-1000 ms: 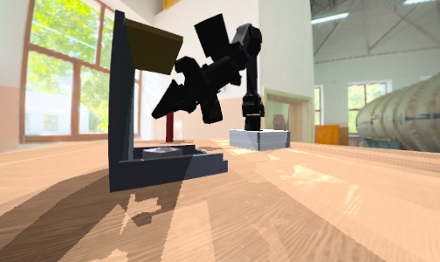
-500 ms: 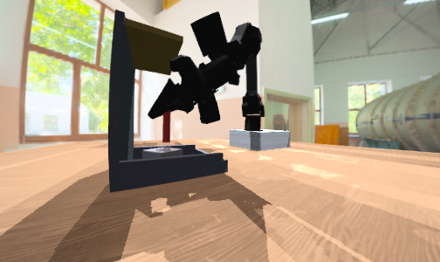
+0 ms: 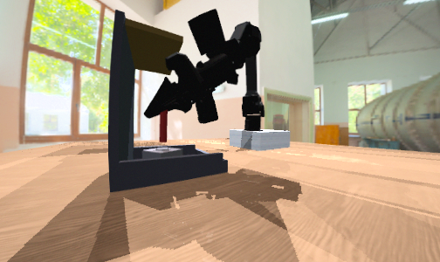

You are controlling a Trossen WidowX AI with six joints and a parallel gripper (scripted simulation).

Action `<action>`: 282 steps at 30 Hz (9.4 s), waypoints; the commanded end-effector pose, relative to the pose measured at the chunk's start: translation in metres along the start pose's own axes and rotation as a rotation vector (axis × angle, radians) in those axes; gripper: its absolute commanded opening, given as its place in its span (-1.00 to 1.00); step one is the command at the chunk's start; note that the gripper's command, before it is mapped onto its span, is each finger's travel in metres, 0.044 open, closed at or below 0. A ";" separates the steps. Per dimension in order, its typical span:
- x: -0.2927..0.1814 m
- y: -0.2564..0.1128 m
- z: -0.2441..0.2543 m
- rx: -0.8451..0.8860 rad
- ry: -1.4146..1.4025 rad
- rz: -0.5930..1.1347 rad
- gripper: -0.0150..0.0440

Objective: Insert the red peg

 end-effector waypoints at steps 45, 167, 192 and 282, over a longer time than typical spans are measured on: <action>0.028 0.020 0.001 -0.002 -0.007 -0.004 -0.49; -0.001 -0.031 -0.001 -0.003 -0.015 -0.013 -0.46; 0.016 -0.018 -0.001 -0.002 -0.007 -0.007 -0.49; 0.049 -0.114 0.016 0.000 -0.005 -0.020 1.00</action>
Point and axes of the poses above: the point midway between the two fingers, 35 mm back from their tips, its own y axis out along the fingers, its own z axis across the jaws, x = y × z, the point moved 6 cm from there along -y, back along the fingers, and after that the axes turned 1 degree about -y, right-handed, at the moved point
